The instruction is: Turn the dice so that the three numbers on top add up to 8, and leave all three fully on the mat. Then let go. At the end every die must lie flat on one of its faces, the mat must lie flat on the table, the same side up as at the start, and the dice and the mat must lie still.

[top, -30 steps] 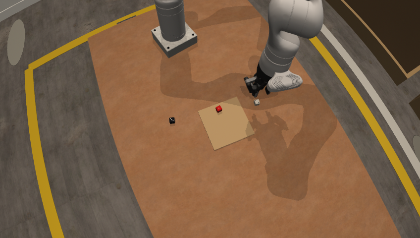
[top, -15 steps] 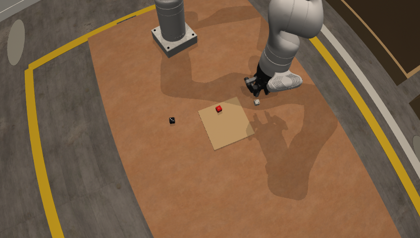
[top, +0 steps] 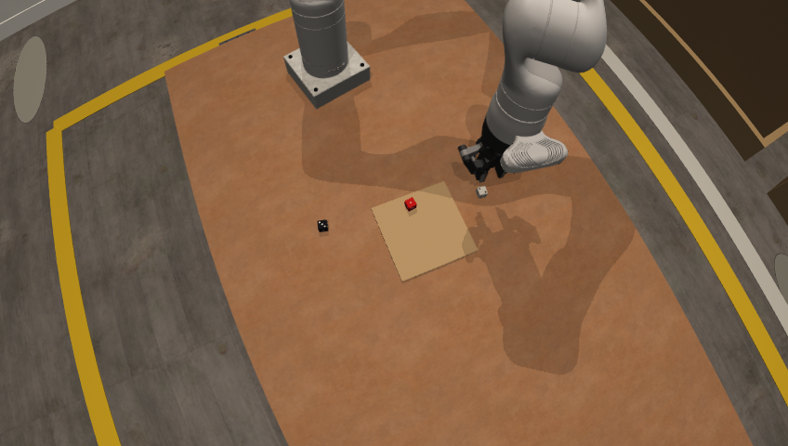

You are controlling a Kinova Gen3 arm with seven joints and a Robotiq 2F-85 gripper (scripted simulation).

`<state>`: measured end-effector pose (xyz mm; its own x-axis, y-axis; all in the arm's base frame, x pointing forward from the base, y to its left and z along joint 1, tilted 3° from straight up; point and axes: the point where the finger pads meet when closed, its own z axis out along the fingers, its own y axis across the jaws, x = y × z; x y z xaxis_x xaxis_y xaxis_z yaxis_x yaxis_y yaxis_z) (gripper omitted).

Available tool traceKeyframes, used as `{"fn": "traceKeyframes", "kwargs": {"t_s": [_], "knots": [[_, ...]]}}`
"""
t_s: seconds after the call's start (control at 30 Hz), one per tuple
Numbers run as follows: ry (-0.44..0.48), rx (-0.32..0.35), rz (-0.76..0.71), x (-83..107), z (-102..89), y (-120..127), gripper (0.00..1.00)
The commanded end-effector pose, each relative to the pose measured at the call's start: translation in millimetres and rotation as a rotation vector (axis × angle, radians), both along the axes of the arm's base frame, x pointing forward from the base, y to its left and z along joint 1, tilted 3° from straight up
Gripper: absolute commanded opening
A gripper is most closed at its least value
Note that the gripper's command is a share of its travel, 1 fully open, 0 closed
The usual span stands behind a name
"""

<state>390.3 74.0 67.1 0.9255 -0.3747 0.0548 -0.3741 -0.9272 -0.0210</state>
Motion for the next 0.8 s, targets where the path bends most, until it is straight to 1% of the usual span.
{"fn": "traceKeyframes", "kwargs": {"t_s": [0.0,0.27,0.77], "knots": [[-0.001,0.0,0.0,0.2,0.0,-0.1,0.31],[-0.001,0.0,-0.001,0.5,-4.5,0.0,0.31],[-0.001,0.0,-0.001,1.8,-21.8,0.2,0.31]]}}
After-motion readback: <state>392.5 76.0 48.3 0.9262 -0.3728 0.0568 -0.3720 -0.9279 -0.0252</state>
